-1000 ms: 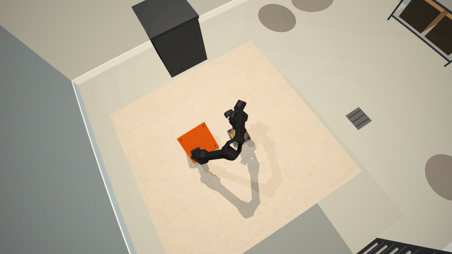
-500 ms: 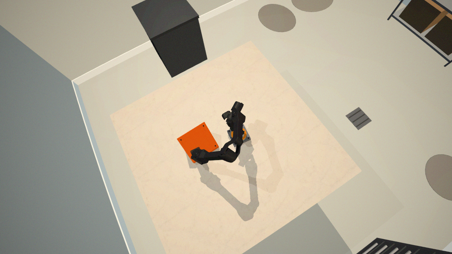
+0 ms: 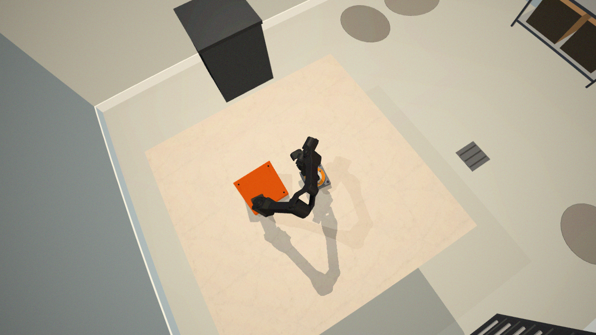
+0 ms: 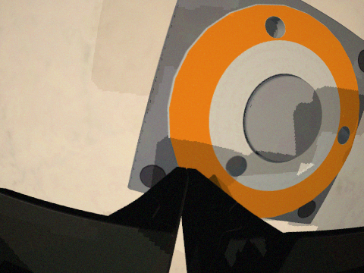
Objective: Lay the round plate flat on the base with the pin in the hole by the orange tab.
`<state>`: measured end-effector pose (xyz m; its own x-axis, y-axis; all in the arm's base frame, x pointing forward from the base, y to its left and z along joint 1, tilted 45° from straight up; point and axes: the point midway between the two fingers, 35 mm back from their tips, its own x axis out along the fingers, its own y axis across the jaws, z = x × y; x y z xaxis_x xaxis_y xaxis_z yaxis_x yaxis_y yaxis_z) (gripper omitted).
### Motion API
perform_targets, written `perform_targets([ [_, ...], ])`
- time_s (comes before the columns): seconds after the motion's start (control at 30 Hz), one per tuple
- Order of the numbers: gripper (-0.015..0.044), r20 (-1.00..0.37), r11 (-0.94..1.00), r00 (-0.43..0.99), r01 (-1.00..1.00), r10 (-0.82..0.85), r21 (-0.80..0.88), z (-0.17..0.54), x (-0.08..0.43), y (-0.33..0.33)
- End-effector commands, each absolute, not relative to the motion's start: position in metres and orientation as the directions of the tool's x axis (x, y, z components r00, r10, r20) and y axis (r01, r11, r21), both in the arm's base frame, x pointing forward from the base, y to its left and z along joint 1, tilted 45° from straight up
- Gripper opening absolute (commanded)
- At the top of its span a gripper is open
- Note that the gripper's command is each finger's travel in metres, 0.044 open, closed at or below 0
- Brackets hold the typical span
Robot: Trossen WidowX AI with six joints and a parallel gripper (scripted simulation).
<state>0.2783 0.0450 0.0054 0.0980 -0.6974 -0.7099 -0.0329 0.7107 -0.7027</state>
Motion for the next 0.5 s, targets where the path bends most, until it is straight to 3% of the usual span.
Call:
perform_targets([
  [0.0,0.0000,-0.711,0.712,0.097,-0.029,-0.697,-0.702,0.0095,0.2721,0.0421],
  [0.47,0.0000,-0.711,0.712,0.096,-0.030,-0.697,-0.702,0.0174,0.2638,0.0345],
])
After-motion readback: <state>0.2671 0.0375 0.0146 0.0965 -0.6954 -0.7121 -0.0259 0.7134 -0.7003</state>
